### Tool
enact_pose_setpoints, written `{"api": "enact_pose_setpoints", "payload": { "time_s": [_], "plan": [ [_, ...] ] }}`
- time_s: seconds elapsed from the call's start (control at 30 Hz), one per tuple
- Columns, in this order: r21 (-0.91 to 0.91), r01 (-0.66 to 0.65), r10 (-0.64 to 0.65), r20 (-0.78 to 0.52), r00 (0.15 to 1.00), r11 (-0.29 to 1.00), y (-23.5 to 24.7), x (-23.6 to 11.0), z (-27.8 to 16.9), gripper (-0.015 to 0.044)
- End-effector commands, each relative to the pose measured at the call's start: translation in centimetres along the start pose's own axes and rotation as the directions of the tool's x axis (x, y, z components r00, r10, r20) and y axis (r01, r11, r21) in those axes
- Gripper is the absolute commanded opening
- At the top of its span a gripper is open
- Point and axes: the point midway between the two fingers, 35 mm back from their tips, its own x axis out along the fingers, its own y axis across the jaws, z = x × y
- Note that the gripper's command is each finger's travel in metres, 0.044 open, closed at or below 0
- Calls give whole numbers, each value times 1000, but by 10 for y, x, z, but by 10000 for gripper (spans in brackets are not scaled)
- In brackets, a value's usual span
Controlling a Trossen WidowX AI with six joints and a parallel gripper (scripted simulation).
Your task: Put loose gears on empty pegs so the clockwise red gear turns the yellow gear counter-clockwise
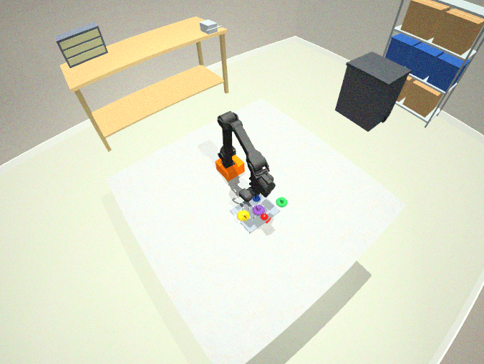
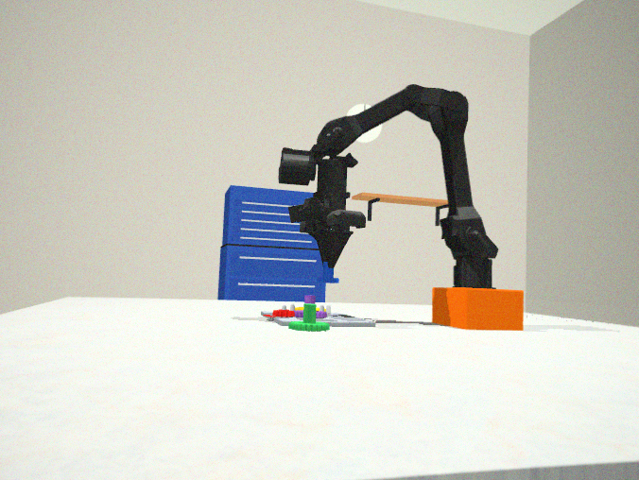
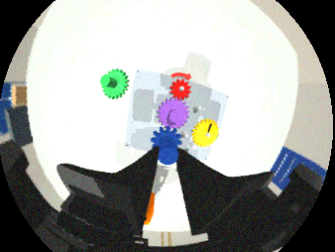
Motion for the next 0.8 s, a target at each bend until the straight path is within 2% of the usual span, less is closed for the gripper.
{"api": "enact_pose_setpoints", "payload": {
  "time_s": [0.0,0.5,0.77],
  "plan": [
    [-6,4,-4,-4,1000,1000,-8,4,-2,0],
    [-18,13,-13,-4,1000,1000,-42,15,-7,0],
    [-31,13,-13,-4,1000,999,-44,13,-8,0]
  ]
}}
